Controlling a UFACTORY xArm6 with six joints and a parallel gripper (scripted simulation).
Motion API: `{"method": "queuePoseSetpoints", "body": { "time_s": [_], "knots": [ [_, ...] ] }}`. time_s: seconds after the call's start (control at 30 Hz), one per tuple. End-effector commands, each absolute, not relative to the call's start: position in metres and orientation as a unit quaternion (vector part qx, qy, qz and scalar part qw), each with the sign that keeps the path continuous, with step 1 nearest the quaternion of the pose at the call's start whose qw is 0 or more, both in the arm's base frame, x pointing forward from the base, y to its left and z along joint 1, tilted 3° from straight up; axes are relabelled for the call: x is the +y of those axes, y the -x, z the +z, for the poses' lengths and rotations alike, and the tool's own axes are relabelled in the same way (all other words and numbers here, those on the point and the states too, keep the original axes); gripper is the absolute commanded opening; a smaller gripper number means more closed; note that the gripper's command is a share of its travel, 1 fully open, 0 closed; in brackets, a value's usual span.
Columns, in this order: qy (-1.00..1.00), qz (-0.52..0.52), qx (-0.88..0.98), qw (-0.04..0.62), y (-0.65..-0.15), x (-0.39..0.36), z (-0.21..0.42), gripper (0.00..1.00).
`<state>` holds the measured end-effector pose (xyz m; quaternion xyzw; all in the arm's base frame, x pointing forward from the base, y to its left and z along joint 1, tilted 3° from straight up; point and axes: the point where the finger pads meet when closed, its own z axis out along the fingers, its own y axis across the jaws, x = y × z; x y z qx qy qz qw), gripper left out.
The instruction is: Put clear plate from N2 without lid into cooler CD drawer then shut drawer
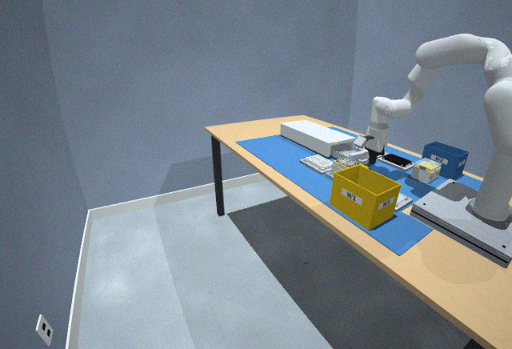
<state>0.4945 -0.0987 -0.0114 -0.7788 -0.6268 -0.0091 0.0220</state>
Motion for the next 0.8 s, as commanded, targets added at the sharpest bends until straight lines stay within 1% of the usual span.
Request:
{"method": "queuePoseSetpoints", "body": {
  "time_s": [0.0, 0.77],
  "knots": [
    [0.779, -0.011, -0.627, 0.02, -0.503, -0.101, -0.009, 0.0],
    [0.779, -0.011, -0.627, 0.02, -0.531, -0.107, -0.01, 0.0]
  ]
}}
